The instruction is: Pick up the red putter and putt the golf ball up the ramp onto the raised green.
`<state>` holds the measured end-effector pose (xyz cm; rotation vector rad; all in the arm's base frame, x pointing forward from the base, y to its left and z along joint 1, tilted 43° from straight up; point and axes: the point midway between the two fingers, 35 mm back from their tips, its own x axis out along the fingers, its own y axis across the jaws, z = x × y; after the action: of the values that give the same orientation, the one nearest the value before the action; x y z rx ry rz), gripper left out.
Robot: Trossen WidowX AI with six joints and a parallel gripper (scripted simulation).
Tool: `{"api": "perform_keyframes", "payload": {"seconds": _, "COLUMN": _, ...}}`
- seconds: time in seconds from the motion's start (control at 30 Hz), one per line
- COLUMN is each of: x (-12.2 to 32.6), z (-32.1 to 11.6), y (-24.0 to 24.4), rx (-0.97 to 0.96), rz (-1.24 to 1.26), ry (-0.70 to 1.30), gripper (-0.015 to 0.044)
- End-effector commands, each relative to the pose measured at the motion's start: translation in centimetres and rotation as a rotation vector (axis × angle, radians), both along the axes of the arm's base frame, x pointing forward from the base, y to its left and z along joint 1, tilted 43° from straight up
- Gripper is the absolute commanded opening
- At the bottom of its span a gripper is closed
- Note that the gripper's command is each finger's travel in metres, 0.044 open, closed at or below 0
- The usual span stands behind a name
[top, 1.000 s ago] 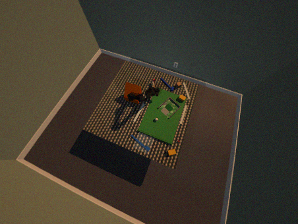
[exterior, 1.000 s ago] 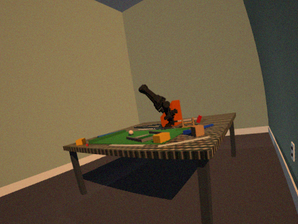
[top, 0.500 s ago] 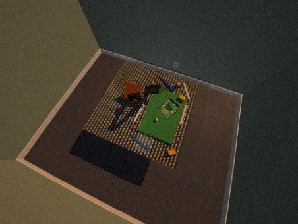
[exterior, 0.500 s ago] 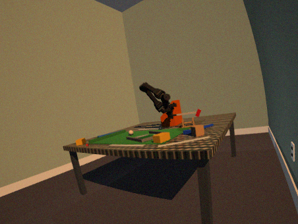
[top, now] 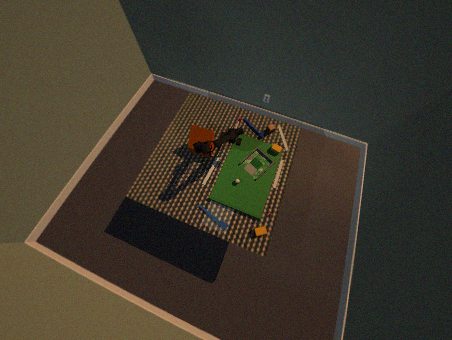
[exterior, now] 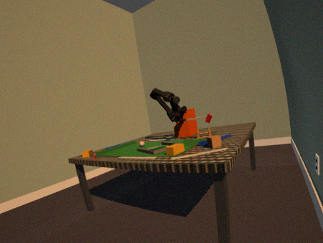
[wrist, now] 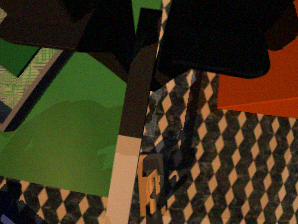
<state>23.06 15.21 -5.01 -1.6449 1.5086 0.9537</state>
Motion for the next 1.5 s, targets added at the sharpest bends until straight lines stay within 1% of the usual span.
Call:
{"api": "perform_keyframes", "payload": {"seconds": 0.0, "x": 0.9, "z": 2.1, "y": -0.7, "rx": 0.011, "rz": -0.136, "ry": -0.083, "gripper": 0.0}}
{"api": "perform_keyframes", "payload": {"seconds": 0.37, "x": 1.9, "z": 7.9, "y": -4.0, "rx": 0.009, "rz": -0.545, "ry": -0.313, "gripper": 0.0}}
{"api": "perform_keyframes", "payload": {"seconds": 0.7, "x": 1.8, "z": 13.0, "y": -7.5, "rx": 0.004, "rz": -0.911, "ry": -0.53, "gripper": 0.0}}
{"api": "perform_keyframes", "payload": {"seconds": 1.0, "x": 0.7, "z": 17.4, "y": -10.8, "rx": -0.002, "rz": -1.235, "ry": -0.733, "gripper": 0.0}}
{"api": "perform_keyframes", "payload": {"seconds": 1.33, "x": -1.6, "z": 21.9, "y": -14.6, "rx": -0.01, "rz": -1.588, "ry": -0.97, "gripper": 0.0}}
{"api": "perform_keyframes", "payload": {"seconds": 1.47, "x": -2.0, "z": 22.5, "y": -15.1, "rx": -0.011, "rz": -1.639, "ry": -1.006, "gripper": 0.0}}
